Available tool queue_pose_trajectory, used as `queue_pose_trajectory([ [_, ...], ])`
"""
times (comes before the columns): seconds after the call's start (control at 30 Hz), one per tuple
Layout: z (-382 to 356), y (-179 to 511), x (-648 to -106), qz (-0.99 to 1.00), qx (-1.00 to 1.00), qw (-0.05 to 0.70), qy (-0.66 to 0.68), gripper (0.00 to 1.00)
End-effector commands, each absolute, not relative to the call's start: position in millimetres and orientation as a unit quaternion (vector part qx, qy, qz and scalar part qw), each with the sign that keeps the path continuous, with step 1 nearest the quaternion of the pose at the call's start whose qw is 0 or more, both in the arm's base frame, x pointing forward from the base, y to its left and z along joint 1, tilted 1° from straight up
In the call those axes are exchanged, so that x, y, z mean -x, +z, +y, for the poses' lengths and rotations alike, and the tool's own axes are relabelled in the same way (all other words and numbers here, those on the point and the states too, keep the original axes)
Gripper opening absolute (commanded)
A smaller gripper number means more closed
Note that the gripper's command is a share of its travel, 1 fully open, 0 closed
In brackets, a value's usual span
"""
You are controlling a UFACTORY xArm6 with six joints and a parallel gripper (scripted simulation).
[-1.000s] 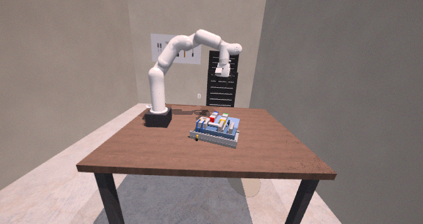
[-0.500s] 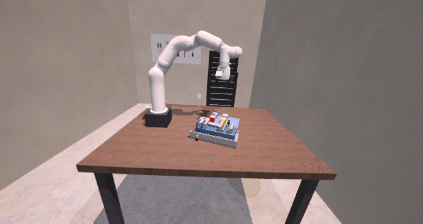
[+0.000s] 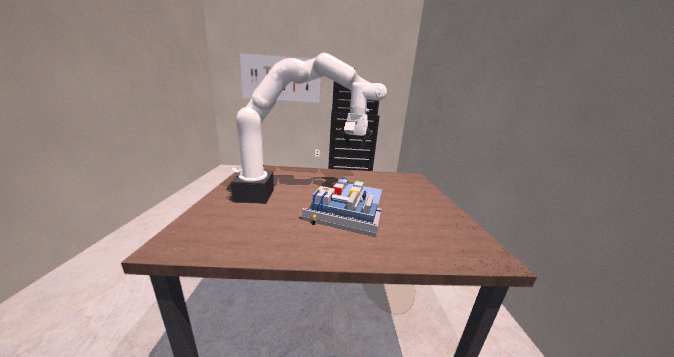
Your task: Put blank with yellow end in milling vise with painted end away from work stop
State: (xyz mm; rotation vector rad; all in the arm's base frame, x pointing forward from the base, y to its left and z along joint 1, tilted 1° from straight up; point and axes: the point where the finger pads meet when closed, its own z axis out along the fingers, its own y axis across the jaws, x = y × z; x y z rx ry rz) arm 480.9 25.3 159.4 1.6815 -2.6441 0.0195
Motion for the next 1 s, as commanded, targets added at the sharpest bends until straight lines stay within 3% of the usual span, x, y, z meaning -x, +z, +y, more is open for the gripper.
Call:
queue_pose_trajectory([
  [0.0, 18, 139, -484, -0.844, -0.536, 0.003, 0.007, 0.79],
  [0.97, -9, 60, -493, -0.844, -0.536, 0.003, 0.007, 0.79],
])
